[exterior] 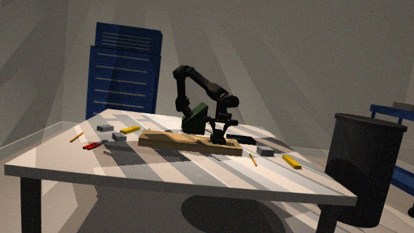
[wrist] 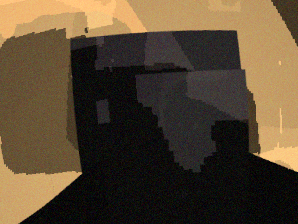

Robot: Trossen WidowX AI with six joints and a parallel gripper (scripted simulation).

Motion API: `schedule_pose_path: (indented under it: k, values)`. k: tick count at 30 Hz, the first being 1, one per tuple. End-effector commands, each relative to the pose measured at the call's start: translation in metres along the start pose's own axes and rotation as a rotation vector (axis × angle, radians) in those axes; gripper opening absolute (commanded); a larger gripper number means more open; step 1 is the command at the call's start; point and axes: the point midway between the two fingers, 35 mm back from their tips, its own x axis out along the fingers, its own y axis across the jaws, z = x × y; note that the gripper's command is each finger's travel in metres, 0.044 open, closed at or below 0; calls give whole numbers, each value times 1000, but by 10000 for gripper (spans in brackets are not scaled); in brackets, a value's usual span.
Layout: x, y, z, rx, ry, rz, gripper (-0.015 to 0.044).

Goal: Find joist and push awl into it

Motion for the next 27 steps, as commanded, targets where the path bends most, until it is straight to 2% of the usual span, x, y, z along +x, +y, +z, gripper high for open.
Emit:
schedule_pose_path:
  k: [1, 19, 27]
  values:
    - [-1, 13, -1, -3, 0, 11, 0]
    - [-2, 56, -1, -1, 0, 13, 0]
    - [-2, 52, 0, -2, -1, 5, 0]
